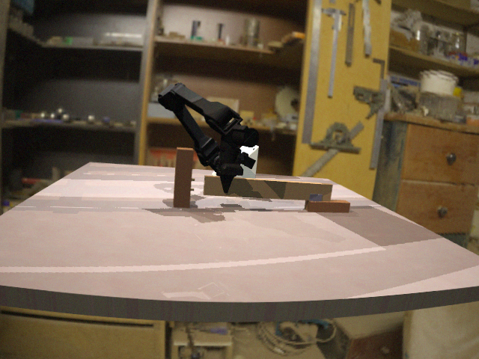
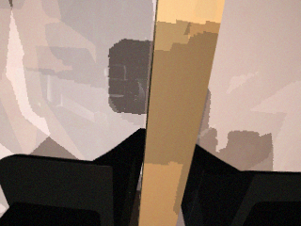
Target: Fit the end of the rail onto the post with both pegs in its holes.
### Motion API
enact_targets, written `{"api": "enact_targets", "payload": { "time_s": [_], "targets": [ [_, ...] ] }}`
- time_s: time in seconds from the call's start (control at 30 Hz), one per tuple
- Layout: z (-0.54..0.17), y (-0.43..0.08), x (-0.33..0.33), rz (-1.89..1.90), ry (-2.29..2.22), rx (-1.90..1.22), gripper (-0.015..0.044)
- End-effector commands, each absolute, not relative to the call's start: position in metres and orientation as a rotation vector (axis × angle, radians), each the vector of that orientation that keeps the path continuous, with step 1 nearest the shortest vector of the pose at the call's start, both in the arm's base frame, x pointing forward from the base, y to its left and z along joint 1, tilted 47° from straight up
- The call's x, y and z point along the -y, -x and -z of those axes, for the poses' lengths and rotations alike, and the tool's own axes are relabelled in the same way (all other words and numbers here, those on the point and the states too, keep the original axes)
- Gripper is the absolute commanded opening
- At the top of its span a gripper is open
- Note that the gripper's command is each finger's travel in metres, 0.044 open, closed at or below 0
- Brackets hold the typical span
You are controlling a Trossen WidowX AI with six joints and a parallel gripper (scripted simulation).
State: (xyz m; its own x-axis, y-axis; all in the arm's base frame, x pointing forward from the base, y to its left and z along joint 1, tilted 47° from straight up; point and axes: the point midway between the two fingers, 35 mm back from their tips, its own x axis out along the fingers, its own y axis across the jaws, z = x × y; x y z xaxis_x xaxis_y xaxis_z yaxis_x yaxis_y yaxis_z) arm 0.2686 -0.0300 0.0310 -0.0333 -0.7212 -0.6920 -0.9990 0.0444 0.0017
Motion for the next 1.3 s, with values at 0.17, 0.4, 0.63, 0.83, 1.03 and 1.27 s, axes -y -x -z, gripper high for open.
{"api": "enact_targets", "payload": {
  "time_s": [0.17, 0.4, 0.63, 0.83, 1.03, 1.27],
  "targets": [
    [-0.0343, -0.2686, 0.0317, -0.697, 1.732, -1.807, 0.0],
    [-0.0356, -0.2685, 0.0336, -0.697, 1.732, -1.807, 0.0],
    [-0.037, -0.2684, 0.0354, -0.697, 1.732, -1.807, 0.0],
    [-0.0384, -0.2684, 0.0367, -0.697, 1.732, -1.807, 0.0],
    [-0.0399, -0.2683, 0.0377, -0.697, 1.732, -1.807, 0.0],
    [-0.0416, -0.2682, 0.0391, -0.697, 1.732, -1.807, 0.0]
  ]
}}
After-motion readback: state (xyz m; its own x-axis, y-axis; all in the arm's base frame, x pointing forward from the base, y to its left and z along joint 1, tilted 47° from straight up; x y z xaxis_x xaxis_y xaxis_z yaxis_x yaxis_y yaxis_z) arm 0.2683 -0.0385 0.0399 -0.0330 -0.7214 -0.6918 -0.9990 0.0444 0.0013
